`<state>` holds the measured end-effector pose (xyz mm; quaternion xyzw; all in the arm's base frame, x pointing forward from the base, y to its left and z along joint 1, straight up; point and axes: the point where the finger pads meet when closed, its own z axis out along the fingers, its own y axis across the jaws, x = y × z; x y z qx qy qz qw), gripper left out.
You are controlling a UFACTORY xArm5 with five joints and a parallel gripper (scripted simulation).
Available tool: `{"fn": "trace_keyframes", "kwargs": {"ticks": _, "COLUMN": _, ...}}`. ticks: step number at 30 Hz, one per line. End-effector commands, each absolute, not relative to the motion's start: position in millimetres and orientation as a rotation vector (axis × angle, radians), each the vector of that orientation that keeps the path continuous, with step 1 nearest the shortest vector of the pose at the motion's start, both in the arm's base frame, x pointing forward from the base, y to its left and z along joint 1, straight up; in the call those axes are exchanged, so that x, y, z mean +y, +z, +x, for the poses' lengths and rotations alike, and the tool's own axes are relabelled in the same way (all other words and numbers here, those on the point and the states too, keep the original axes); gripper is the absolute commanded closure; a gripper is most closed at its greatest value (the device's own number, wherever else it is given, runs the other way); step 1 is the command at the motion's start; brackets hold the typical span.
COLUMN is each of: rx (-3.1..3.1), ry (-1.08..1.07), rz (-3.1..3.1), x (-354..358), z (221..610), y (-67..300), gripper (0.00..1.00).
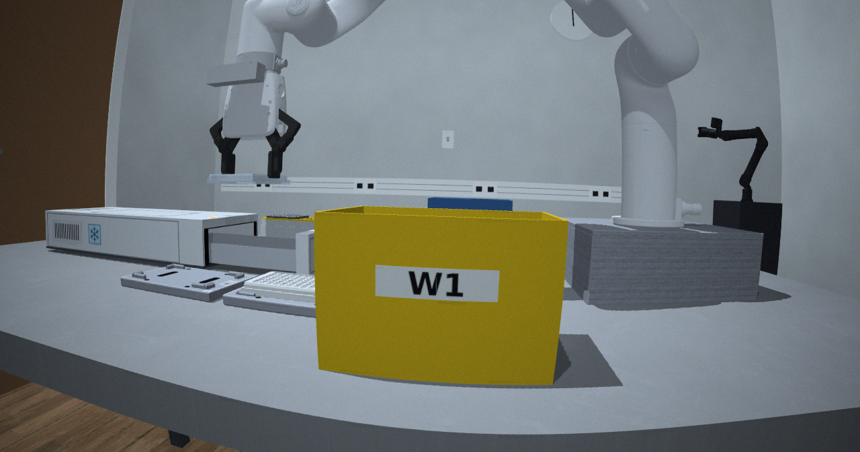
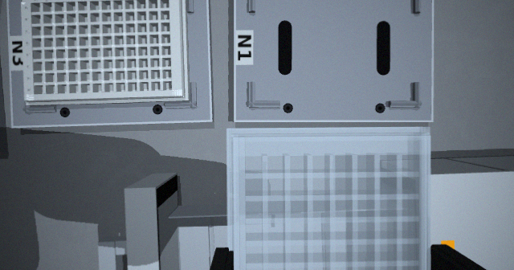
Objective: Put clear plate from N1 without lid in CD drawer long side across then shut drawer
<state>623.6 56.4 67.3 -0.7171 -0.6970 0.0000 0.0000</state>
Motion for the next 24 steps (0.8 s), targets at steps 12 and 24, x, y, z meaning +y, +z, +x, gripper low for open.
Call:
{"fn": "trace_keyframes", "kwargs": {"ticks": 12, "rx": -2.224, "ry": -0.013, "rz": -2.227, "x": 22.7, "z": 615.1, "y": 70.1, "gripper": 1.00}}
{"fn": "trace_keyframes", "kwargs": {"ticks": 24, "rx": -2.224, "ry": -0.013, "rz": -2.227, "x": -2.8, "z": 607.4, "y": 69.9, "gripper": 1.00}}
